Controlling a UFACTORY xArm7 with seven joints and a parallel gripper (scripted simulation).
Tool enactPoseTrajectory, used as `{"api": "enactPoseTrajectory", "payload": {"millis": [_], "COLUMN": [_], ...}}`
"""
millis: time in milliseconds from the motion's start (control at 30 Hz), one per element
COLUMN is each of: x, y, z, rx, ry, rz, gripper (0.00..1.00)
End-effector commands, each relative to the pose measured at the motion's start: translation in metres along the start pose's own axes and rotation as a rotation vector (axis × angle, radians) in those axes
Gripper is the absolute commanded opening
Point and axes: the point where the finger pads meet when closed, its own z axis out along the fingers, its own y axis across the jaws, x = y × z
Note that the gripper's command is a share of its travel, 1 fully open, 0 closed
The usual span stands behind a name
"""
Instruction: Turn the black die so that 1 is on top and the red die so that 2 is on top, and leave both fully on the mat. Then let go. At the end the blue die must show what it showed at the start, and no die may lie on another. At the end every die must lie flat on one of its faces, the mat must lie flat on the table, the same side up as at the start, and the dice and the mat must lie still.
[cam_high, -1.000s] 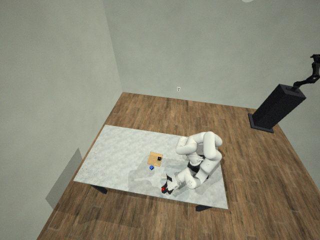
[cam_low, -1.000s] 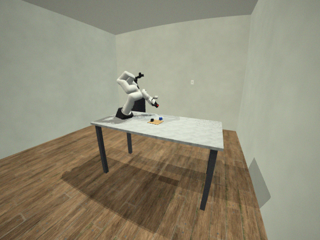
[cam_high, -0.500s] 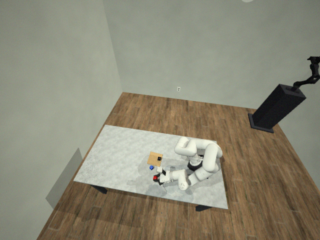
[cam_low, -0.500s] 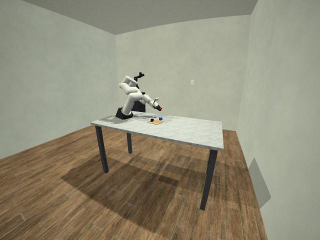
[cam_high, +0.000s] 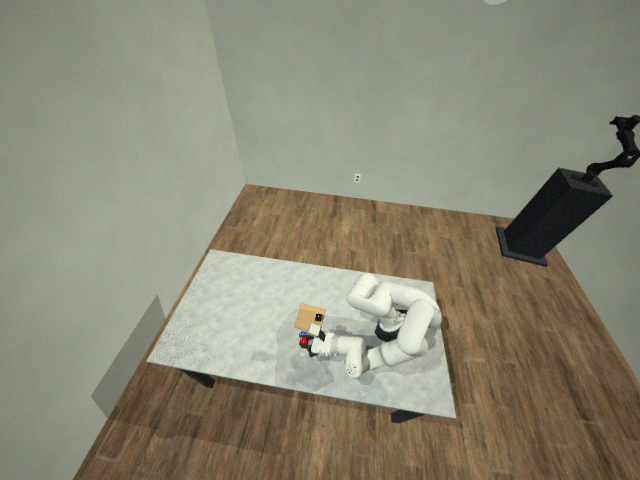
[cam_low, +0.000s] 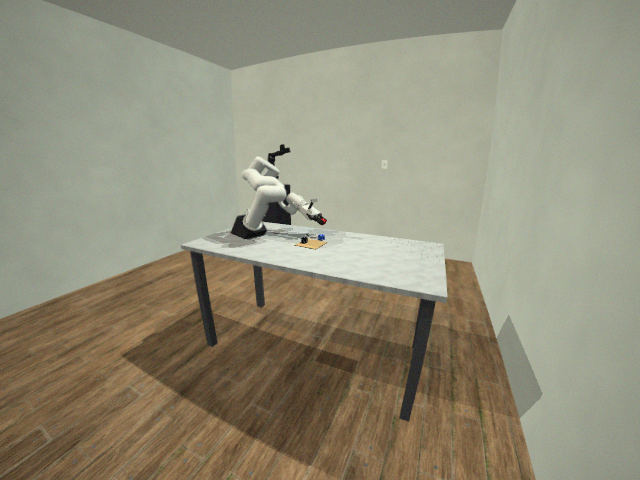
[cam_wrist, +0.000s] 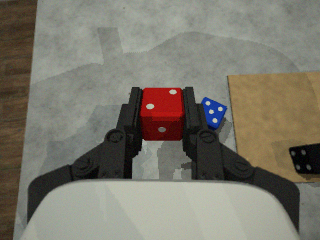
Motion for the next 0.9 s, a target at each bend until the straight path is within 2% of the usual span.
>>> {"api": "enactPoseTrajectory", "payload": {"millis": [0, 367, 867], "x": [0.002, -0.003, -0.039], "y": [0.002, 0.002, 0.001], "z": [0.002, 0.005, 0.024], "rx": [-0.009, -0.012, -0.012], "ry": [0.006, 0.006, 0.006], "rz": [0.0, -0.001, -0.001], "gripper": [0.27, 0.27, 0.27]}}
